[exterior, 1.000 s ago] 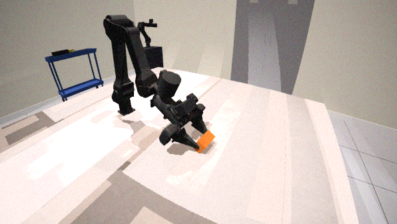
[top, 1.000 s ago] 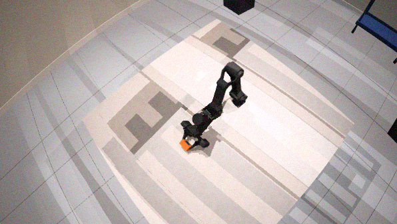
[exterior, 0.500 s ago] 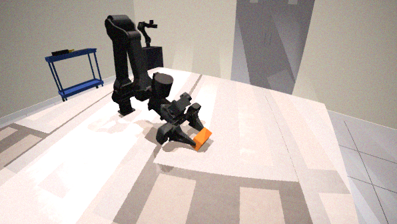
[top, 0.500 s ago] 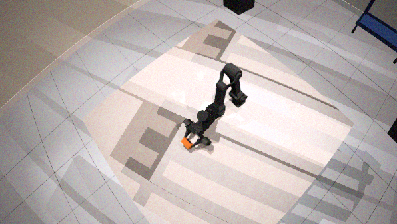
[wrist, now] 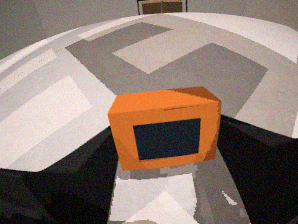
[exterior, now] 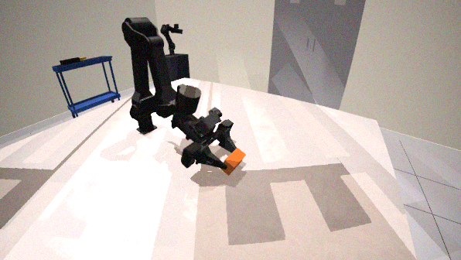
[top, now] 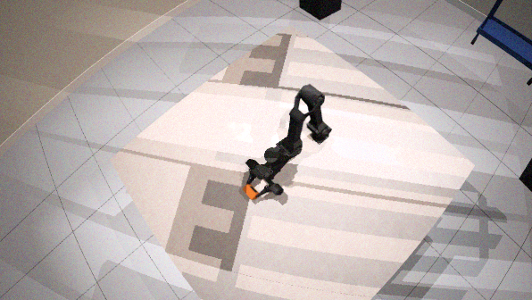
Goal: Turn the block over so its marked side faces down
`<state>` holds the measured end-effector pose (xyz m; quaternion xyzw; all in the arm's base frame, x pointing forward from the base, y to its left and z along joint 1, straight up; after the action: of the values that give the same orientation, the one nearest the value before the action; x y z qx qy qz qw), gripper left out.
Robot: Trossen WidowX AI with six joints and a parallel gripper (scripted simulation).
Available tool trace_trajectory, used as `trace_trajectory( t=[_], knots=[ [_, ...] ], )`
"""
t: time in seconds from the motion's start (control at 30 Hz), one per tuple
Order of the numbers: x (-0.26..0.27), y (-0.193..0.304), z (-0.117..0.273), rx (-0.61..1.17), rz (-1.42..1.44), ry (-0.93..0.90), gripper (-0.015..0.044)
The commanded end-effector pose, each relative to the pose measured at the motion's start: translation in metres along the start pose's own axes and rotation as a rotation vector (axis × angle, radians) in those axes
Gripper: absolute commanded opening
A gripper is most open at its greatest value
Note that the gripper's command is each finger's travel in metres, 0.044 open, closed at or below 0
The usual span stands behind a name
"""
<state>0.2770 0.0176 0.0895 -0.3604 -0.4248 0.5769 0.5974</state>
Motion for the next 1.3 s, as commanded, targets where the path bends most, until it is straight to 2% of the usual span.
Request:
trace_trajectory(
  t=[0.0, 0.3, 1.27],
  knots=[
    [0.0002, -0.0001, 0.0, -0.002, 0.0, -0.005, 0.021],
    [0.0002, -0.0001, 0.0, -0.002, 0.0, -0.005, 0.044],
    [0.0002, -0.0001, 0.0, -0.002, 0.0, -0.005, 0.044]
  ],
)
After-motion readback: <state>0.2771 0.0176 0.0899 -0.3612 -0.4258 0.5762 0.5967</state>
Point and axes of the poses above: the point midway between the two fingers, 35 mm back from their tips, its own z axis back along the fingers, its own x axis across the jaws, y = z × x, the point moved 10 cm from there along z, back along the fingers, and after that the axes turned 6 degrees about -z, right-handed, at the moved point
